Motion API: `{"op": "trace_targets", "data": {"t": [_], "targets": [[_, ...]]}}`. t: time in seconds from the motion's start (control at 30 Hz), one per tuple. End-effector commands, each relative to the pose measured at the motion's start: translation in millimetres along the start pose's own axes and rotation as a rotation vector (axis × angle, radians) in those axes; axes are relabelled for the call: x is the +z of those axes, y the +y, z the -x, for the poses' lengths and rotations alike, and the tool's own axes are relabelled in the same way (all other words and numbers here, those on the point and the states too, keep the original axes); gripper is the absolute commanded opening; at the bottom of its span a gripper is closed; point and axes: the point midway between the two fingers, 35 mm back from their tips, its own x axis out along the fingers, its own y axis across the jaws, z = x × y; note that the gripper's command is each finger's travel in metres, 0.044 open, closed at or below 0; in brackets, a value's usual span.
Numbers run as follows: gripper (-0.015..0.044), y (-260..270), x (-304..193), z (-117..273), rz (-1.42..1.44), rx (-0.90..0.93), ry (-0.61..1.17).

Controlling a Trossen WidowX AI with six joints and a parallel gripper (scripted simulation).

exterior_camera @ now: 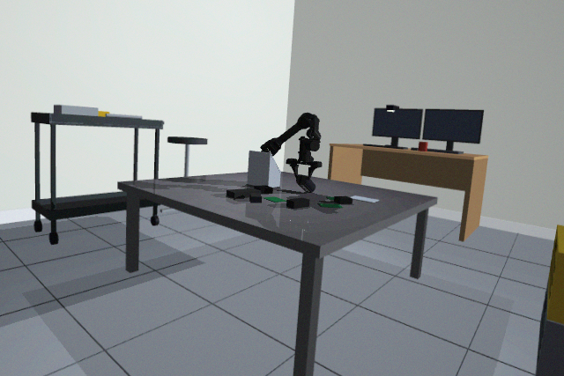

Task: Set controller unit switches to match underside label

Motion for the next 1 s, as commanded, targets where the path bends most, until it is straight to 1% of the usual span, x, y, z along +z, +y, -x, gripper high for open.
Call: {"op": "trace_targets", "data": {"t": [0.0,0.97], "targets": [[0.0336,0,4,3,-0.008,0.0,0.005],[0.0336,0,24,16,-0.009,0.0,0.065]]}}
